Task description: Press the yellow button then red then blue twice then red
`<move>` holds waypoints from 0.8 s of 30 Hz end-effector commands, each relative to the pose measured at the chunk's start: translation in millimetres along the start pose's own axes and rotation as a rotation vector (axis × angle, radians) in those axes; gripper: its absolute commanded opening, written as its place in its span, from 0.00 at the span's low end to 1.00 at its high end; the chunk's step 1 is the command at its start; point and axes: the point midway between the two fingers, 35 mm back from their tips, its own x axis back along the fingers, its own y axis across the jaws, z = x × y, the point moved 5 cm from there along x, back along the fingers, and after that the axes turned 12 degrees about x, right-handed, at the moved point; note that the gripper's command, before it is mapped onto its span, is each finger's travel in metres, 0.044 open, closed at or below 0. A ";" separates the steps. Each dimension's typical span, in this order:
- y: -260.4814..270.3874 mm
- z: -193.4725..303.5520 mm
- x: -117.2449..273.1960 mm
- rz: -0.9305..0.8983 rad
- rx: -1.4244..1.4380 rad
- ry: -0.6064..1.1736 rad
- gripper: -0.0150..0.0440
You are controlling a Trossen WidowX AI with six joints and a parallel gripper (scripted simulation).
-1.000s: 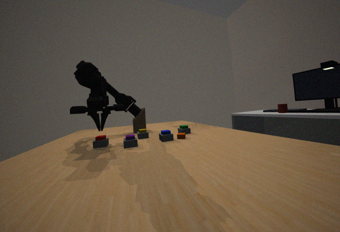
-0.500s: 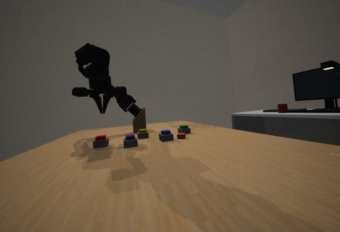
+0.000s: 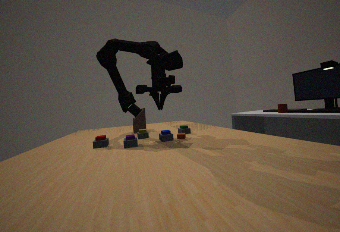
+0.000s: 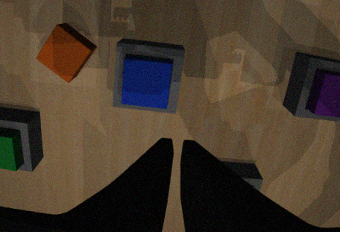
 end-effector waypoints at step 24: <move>17.6 -1.6 -74.6 0.004 -0.023 -0.002 0.29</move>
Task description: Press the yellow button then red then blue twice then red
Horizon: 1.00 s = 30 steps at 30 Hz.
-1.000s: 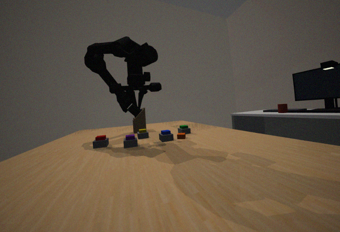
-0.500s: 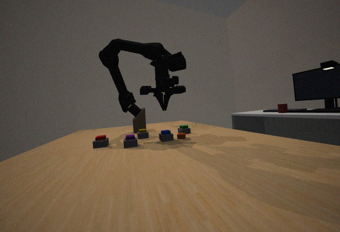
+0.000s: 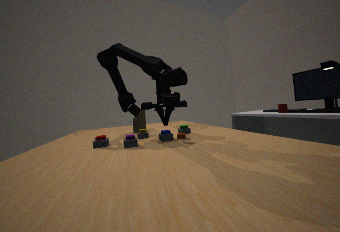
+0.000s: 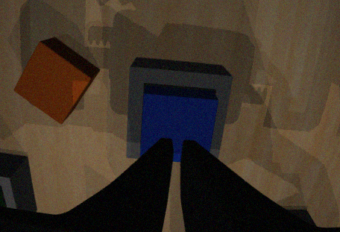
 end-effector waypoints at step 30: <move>-0.9 1.7 -27.7 0.007 0.007 0.003 0.29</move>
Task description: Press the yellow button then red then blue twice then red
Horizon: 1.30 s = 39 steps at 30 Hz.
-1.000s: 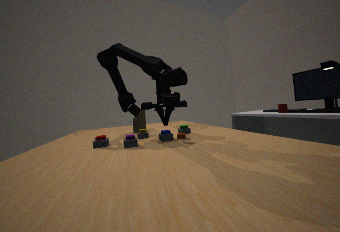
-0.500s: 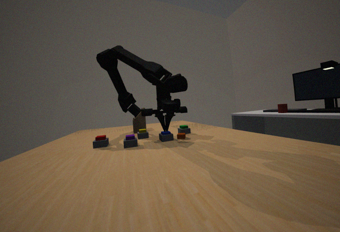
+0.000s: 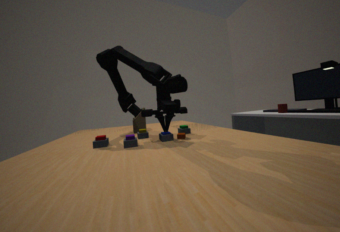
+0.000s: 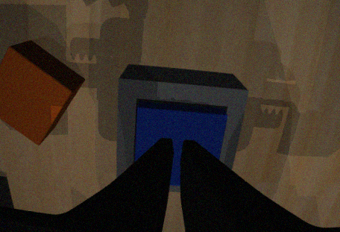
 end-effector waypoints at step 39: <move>-0.5 0.1 -0.6 0.005 0.005 0.000 0.29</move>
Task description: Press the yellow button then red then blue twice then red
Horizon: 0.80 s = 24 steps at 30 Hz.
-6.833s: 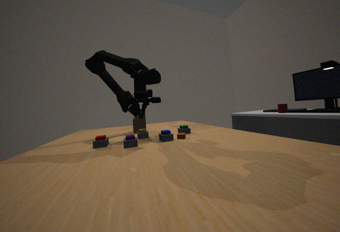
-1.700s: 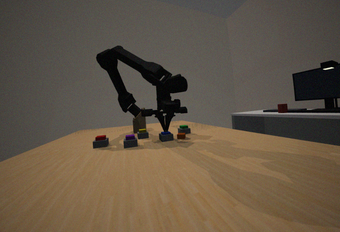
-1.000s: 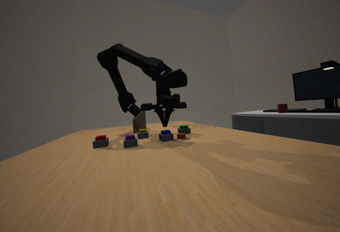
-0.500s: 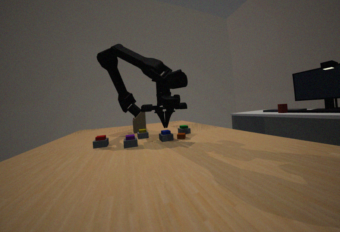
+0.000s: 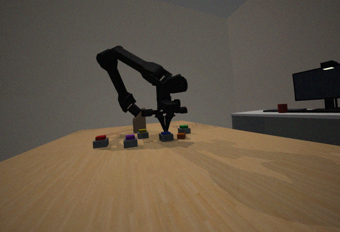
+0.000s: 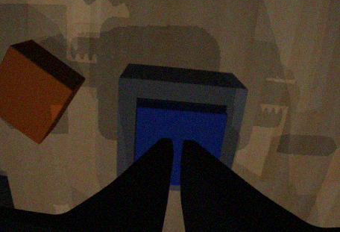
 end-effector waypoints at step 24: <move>0.7 -1.4 54.3 0.001 0.006 -0.002 0.29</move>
